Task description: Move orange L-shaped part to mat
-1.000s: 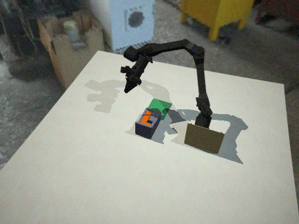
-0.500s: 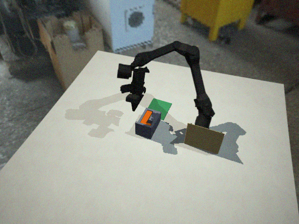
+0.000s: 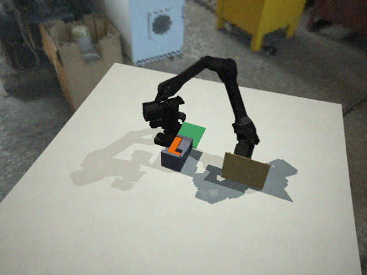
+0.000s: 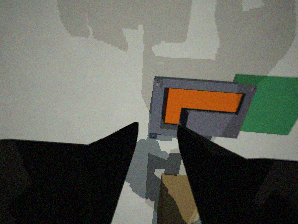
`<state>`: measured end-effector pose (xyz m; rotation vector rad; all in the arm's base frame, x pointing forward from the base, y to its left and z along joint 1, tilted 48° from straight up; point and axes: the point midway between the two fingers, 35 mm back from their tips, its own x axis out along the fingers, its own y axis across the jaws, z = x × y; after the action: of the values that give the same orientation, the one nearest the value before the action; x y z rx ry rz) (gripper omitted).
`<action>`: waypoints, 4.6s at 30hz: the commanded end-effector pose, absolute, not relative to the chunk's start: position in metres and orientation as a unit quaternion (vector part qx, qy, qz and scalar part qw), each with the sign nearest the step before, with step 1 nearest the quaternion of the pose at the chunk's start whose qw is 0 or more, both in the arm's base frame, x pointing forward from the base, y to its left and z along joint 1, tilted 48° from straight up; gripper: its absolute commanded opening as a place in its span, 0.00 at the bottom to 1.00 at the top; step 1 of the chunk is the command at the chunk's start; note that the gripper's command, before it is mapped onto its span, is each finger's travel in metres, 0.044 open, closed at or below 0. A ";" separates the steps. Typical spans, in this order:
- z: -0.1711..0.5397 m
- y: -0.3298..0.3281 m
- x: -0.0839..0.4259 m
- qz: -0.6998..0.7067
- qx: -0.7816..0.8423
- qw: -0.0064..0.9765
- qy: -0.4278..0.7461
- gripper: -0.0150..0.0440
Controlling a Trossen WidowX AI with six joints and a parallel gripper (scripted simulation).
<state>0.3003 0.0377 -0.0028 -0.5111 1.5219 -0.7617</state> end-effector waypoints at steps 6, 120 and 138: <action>-0.038 0.000 0.295 -0.343 -0.227 0.629 0.660 0.56; -0.009 0.035 0.300 -0.338 -0.231 0.632 0.658 0.56; -0.009 0.035 0.300 -0.338 -0.231 0.632 0.658 0.56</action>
<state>0.2994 0.0351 -0.0083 -0.5258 1.5057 -0.7770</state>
